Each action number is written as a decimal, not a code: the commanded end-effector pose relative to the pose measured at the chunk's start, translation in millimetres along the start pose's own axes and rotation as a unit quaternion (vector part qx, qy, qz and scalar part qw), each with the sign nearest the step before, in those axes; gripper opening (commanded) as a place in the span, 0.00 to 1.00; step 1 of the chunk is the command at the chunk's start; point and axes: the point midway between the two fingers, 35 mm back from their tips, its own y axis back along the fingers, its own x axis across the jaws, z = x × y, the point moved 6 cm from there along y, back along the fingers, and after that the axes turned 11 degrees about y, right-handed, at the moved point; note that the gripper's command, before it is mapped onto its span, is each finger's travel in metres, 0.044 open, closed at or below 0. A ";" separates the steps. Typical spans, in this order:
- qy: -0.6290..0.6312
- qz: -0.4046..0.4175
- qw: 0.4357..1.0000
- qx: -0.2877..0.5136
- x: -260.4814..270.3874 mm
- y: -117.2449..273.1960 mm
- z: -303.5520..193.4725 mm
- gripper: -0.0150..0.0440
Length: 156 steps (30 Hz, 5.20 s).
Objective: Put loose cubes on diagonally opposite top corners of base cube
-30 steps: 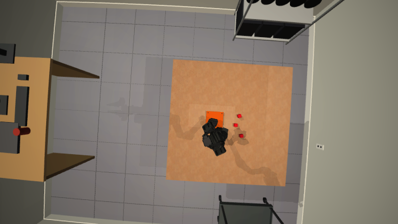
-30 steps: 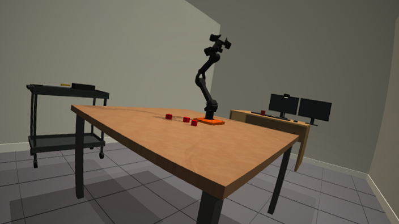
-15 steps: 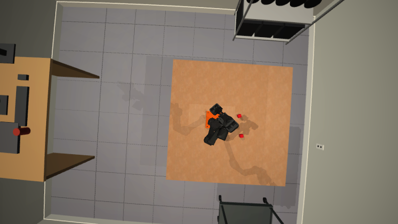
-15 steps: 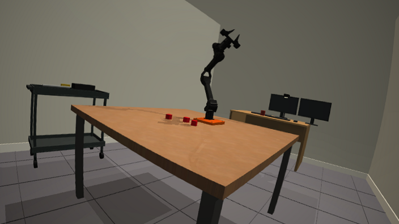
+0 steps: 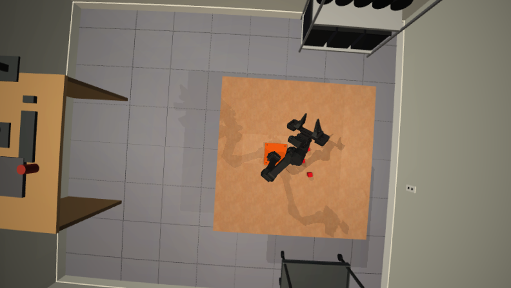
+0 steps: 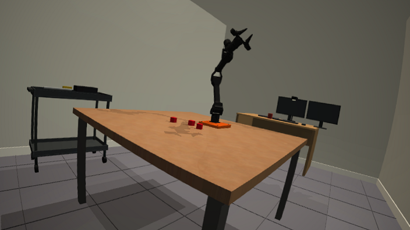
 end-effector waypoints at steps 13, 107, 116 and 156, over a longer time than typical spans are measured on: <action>-0.144 -0.061 0.950 0.270 -16.4 23.3 -134.3 0.70; -0.371 -0.744 -0.101 0.546 -15.8 549.2 -266.6 0.70; -0.371 -0.744 -0.101 0.546 -9.3 558.0 -272.2 0.70; -0.371 -0.744 -0.101 0.546 -28.5 540.0 -262.8 0.43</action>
